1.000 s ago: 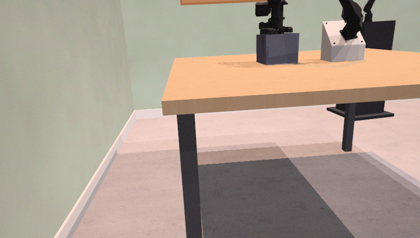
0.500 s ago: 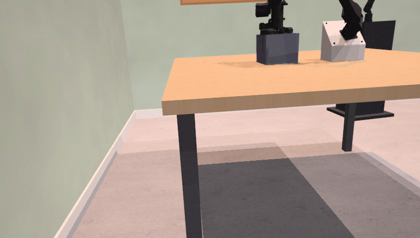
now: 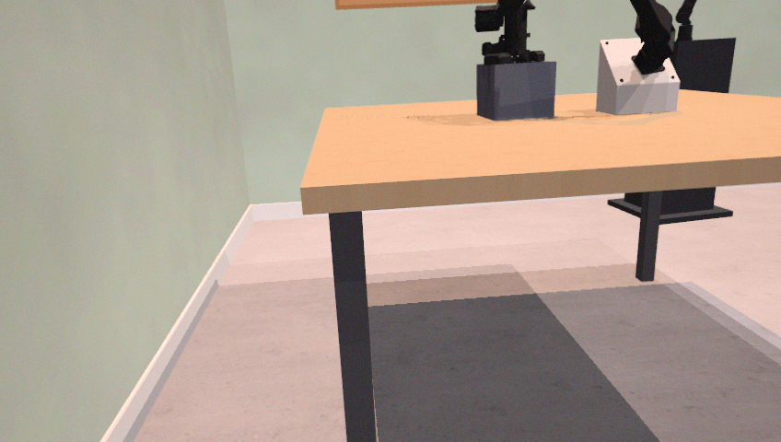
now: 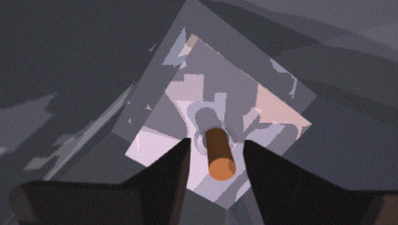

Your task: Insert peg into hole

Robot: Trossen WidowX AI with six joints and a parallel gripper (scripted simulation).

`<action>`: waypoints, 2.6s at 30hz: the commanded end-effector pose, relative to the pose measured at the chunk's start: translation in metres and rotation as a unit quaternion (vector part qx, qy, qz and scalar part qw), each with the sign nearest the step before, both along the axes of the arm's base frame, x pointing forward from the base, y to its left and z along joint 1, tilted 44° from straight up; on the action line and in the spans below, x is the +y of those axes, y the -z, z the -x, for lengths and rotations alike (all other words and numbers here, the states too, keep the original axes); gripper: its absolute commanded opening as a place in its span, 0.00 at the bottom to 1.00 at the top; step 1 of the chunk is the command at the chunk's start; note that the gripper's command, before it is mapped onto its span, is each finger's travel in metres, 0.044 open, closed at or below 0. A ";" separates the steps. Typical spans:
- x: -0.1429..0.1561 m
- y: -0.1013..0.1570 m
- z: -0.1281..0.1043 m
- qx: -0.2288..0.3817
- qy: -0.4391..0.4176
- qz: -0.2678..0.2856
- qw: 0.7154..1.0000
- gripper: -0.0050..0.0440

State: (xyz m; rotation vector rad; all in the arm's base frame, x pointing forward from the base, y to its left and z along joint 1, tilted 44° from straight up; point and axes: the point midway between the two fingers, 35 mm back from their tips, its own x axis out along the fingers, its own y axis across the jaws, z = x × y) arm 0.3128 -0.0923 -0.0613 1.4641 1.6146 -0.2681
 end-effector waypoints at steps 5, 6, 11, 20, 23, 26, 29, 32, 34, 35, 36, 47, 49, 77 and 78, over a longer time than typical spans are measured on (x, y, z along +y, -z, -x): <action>0.000 0.000 0.000 0.000 0.000 0.000 1.000 0.41; -0.001 -0.001 0.000 0.000 0.000 0.000 1.000 0.41; -0.009 -0.008 0.000 0.000 0.000 0.000 1.000 0.41; -0.028 -0.027 0.003 0.000 0.002 0.000 1.000 0.41; -0.036 -0.036 0.004 0.000 0.002 -0.001 1.000 0.41; -0.044 -0.045 0.006 0.000 0.002 -0.001 1.000 0.41; -0.051 -0.053 0.009 0.000 0.003 -0.002 1.000 0.41; -0.054 -0.057 0.010 0.000 0.003 -0.002 1.000 0.46; -0.055 -0.058 0.010 0.000 0.003 -0.002 1.000 0.51; -0.055 -0.058 0.010 0.000 0.003 -0.002 1.000 0.51; -0.056 -0.059 0.010 0.000 0.003 -0.002 1.000 0.56; -0.060 -0.062 0.012 0.000 0.003 -0.003 1.000 1.00; -0.060 -0.062 0.012 0.000 0.003 -0.003 1.000 1.00; -0.060 -0.062 0.012 0.000 0.003 -0.003 1.000 1.00; -0.060 -0.062 0.012 0.000 0.003 -0.003 1.000 1.00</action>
